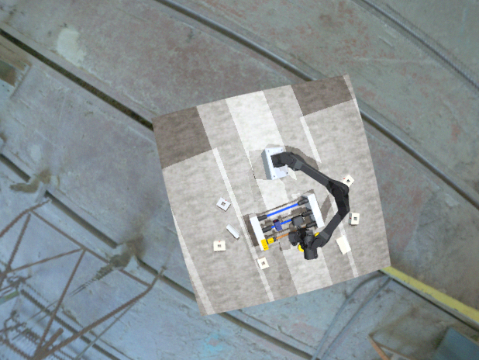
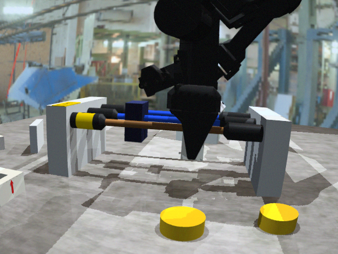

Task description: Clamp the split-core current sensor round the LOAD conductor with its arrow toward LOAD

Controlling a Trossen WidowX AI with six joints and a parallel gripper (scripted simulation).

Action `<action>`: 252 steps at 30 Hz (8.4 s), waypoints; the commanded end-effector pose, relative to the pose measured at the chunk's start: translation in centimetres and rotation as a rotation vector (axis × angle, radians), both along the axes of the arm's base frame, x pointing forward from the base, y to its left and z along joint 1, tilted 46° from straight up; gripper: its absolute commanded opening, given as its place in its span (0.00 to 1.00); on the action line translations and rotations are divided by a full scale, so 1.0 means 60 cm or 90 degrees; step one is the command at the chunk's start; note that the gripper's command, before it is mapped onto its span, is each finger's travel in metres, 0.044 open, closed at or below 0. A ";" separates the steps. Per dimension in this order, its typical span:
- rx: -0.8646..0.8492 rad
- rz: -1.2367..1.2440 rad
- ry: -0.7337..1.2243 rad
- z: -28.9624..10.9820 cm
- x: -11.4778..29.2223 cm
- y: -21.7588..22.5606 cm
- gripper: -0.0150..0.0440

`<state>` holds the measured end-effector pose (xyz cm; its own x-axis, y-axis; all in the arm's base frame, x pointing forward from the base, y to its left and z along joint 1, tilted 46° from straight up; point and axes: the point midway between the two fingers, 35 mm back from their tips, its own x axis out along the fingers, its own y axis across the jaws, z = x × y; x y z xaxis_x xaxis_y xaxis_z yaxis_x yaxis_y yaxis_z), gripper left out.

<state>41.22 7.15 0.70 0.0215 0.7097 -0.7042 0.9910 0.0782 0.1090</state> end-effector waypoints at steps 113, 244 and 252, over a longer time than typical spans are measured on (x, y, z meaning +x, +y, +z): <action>0.002 -0.015 -0.001 0.014 -0.001 -0.017 0.70; 0.004 -0.015 -0.006 0.137 -0.013 -0.133 1.00; 0.004 -0.015 -0.006 0.137 -0.013 -0.133 1.00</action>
